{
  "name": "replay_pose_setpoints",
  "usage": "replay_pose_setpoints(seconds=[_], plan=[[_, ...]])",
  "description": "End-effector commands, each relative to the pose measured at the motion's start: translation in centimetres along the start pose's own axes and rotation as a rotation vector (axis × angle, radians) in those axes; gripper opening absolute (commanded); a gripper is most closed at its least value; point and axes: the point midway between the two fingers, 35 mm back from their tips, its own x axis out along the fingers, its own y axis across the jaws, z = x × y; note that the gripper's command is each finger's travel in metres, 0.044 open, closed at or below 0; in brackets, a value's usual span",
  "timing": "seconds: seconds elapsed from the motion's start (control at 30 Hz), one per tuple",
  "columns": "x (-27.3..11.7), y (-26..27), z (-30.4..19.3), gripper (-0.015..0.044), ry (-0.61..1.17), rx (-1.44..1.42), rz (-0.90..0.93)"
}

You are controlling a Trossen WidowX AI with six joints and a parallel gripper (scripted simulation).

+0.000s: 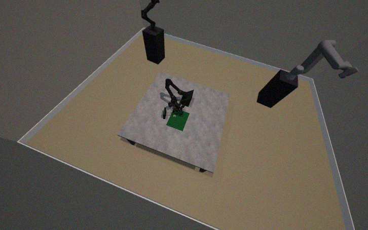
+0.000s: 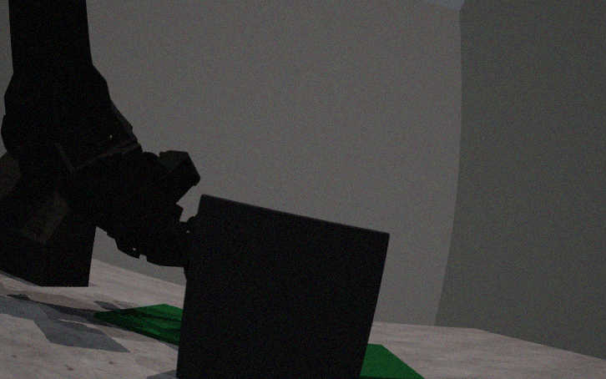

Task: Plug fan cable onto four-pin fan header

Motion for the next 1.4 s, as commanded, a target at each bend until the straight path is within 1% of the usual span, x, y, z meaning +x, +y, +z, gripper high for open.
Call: replay_pose_setpoints(seconds=[0.0,1.37], plan=[[0.1,0.1,-0.3,0.0,-0.006,-0.004,0.001],[0.8,0.7,-3.7,0.0,-0.005,-0.003,0.002]])
